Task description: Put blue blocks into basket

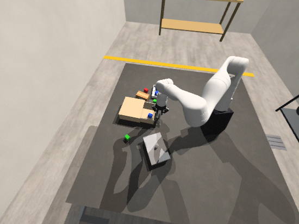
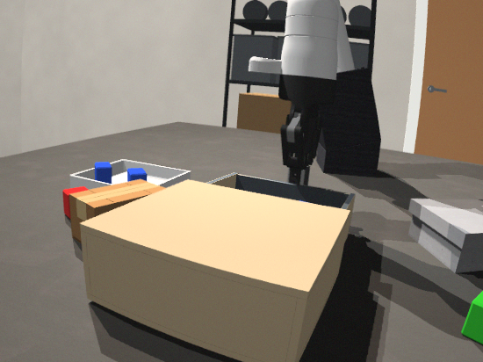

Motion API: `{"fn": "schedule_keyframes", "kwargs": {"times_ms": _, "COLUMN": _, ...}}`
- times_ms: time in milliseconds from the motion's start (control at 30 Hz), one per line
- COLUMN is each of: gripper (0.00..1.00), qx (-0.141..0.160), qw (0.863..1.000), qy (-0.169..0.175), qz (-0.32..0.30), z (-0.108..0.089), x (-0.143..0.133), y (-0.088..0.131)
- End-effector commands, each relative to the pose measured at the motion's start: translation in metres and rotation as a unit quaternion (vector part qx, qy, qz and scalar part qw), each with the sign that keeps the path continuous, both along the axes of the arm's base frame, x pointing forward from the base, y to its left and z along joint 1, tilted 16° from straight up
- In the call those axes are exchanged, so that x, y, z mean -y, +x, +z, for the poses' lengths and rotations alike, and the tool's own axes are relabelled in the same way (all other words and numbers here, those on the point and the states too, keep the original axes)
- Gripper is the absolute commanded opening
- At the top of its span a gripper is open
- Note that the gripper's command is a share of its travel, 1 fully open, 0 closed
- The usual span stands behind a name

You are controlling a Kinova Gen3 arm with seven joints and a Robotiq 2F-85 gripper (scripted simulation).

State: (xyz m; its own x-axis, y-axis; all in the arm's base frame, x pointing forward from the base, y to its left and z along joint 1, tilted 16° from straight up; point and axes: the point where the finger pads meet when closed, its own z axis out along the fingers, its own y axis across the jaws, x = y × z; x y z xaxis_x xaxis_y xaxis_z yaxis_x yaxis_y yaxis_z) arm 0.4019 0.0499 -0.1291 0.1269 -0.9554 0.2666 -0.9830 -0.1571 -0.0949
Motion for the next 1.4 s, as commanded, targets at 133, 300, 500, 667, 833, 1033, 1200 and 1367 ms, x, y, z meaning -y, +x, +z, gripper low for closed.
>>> {"fn": "schedule_keyframes", "kwargs": {"times_ms": 133, "gripper": 0.30, "qx": 0.001, "qw": 1.000, "qy": 0.000, "qz": 0.000, "z": 0.001, "x": 0.000, "y": 0.000}}
{"fn": "schedule_keyframes", "kwargs": {"times_ms": 300, "gripper": 0.30, "qx": 0.001, "qw": 1.000, "qy": 0.000, "qz": 0.000, "z": 0.001, "x": 0.000, "y": 0.000}}
{"fn": "schedule_keyframes", "kwargs": {"times_ms": 500, "gripper": 0.30, "qx": 0.001, "qw": 1.000, "qy": 0.000, "qz": 0.000, "z": 0.001, "x": 0.000, "y": 0.000}}
{"fn": "schedule_keyframes", "kwargs": {"times_ms": 667, "gripper": 0.30, "qx": 0.001, "qw": 1.000, "qy": 0.000, "qz": 0.000, "z": 0.001, "x": 0.000, "y": 0.000}}
{"fn": "schedule_keyframes", "kwargs": {"times_ms": 833, "gripper": 0.30, "qx": 0.001, "qw": 1.000, "qy": 0.000, "qz": 0.000, "z": 0.001, "x": 0.000, "y": 0.000}}
{"fn": "schedule_keyframes", "kwargs": {"times_ms": 1033, "gripper": 0.30, "qx": 0.001, "qw": 1.000, "qy": 0.000, "qz": 0.000, "z": 0.002, "x": -0.001, "y": 0.000}}
{"fn": "schedule_keyframes", "kwargs": {"times_ms": 1200, "gripper": 0.30, "qx": 0.001, "qw": 1.000, "qy": 0.000, "qz": 0.000, "z": 0.009, "x": -0.003, "y": -0.001}}
{"fn": "schedule_keyframes", "kwargs": {"times_ms": 1367, "gripper": 0.30, "qx": 0.001, "qw": 1.000, "qy": 0.000, "qz": 0.000, "z": 0.015, "x": -0.004, "y": -0.002}}
